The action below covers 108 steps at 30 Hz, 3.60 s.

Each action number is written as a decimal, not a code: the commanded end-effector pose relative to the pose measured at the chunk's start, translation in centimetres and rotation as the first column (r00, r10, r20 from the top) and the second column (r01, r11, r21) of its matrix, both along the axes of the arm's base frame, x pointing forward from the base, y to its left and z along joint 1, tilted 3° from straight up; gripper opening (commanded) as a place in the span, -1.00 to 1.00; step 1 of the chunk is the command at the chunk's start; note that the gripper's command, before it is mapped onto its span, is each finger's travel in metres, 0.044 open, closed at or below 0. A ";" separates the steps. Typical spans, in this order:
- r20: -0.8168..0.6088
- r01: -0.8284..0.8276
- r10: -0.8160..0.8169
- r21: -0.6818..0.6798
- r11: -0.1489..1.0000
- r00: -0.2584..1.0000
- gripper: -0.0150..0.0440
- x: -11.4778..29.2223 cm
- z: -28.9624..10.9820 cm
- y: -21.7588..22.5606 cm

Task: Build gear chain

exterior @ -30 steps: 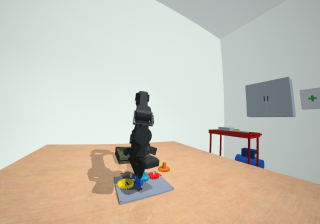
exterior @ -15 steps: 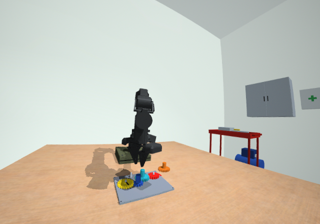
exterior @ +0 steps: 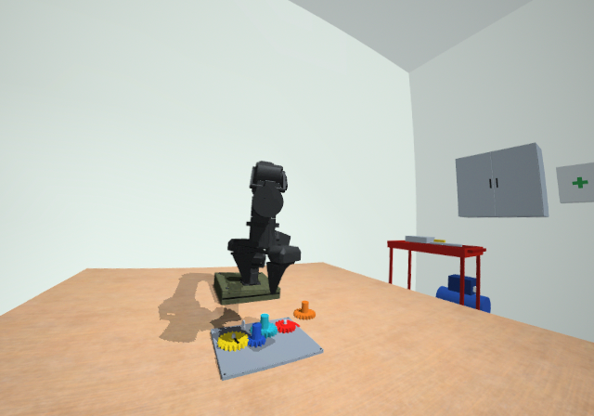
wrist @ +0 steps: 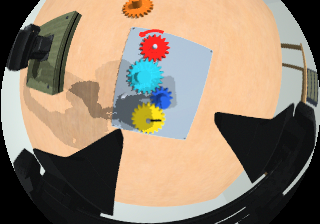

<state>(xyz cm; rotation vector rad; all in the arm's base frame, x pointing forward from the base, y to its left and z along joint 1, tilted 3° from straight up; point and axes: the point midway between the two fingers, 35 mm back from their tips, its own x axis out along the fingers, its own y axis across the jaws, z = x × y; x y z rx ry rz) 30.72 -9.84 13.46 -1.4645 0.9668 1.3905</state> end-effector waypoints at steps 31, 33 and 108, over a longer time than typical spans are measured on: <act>-0.002 0.000 0.000 0.000 1.000 1.000 1.00 0.0 0.1 0.0; -0.002 0.000 0.000 0.000 1.000 1.000 1.00 0.0 0.1 0.0; -0.010 -0.001 0.001 0.032 0.999 1.000 1.00 -9.9 5.2 31.8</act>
